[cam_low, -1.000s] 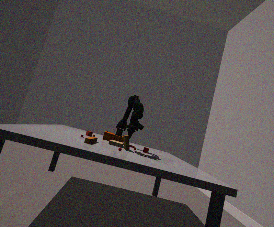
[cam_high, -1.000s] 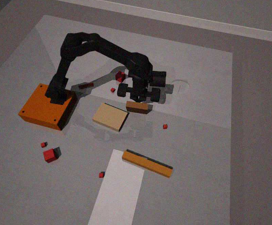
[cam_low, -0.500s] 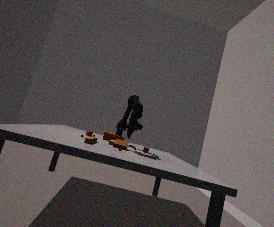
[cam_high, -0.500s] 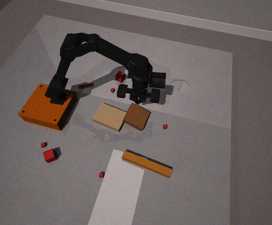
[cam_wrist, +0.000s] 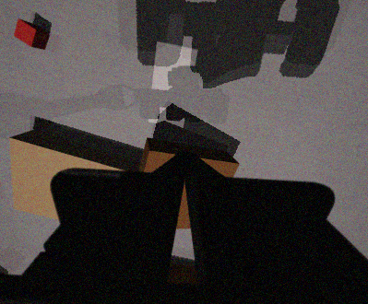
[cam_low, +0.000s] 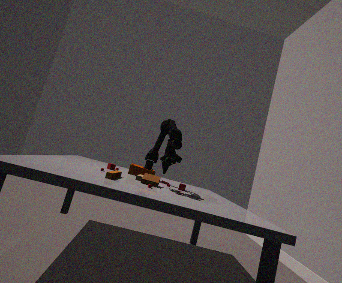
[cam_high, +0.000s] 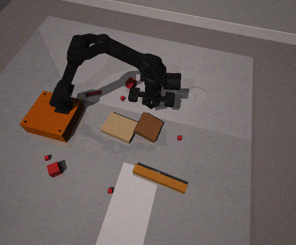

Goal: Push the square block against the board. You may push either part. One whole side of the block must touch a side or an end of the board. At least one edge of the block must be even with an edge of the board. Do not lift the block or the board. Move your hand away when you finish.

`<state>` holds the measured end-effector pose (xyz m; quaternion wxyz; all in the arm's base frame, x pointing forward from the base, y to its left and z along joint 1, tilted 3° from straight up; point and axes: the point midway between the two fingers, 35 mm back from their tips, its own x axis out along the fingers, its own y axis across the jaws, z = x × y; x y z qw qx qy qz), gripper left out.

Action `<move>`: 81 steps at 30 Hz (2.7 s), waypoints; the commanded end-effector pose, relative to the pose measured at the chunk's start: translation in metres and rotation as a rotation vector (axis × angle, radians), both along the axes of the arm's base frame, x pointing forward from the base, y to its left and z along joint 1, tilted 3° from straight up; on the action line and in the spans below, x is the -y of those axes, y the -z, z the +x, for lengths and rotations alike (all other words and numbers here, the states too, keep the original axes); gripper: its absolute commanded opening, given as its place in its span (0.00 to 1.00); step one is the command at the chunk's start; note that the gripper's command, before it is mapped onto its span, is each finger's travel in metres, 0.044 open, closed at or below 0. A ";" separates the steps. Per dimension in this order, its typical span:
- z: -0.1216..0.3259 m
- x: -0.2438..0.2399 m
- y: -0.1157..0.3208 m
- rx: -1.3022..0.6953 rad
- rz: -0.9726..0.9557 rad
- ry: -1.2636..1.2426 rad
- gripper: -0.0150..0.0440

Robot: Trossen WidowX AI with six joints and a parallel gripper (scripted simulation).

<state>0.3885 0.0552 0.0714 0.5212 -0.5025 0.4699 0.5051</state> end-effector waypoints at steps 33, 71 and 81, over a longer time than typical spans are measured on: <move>-0.003 -0.013 -0.051 0.000 -0.001 0.005 0.25; 0.016 0.018 -0.035 -0.030 0.029 0.641 0.25; 0.025 0.035 -0.027 -0.047 0.045 0.988 0.25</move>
